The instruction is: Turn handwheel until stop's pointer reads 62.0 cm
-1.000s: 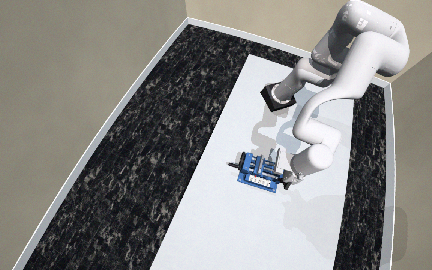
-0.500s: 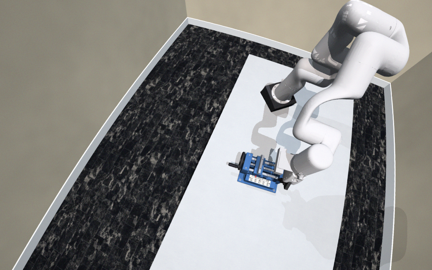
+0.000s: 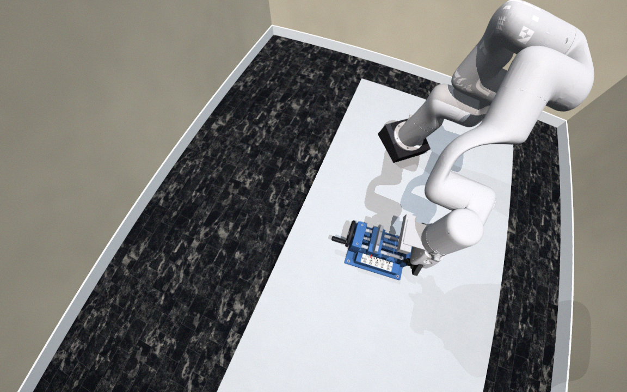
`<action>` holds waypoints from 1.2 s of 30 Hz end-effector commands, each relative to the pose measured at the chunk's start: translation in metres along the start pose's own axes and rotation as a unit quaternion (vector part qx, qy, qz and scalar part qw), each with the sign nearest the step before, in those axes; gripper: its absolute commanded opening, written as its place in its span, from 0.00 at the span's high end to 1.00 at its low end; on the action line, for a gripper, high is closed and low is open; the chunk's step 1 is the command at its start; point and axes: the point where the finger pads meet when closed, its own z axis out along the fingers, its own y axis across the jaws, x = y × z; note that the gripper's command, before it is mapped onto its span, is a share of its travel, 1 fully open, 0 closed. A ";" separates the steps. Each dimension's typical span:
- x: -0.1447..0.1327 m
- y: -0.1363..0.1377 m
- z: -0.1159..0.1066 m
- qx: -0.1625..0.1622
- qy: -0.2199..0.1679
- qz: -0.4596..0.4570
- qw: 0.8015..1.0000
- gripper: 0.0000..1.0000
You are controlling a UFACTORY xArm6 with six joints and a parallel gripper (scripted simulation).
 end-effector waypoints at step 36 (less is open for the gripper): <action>0.189 -0.005 -0.002 0.002 0.000 0.000 1.000 0.43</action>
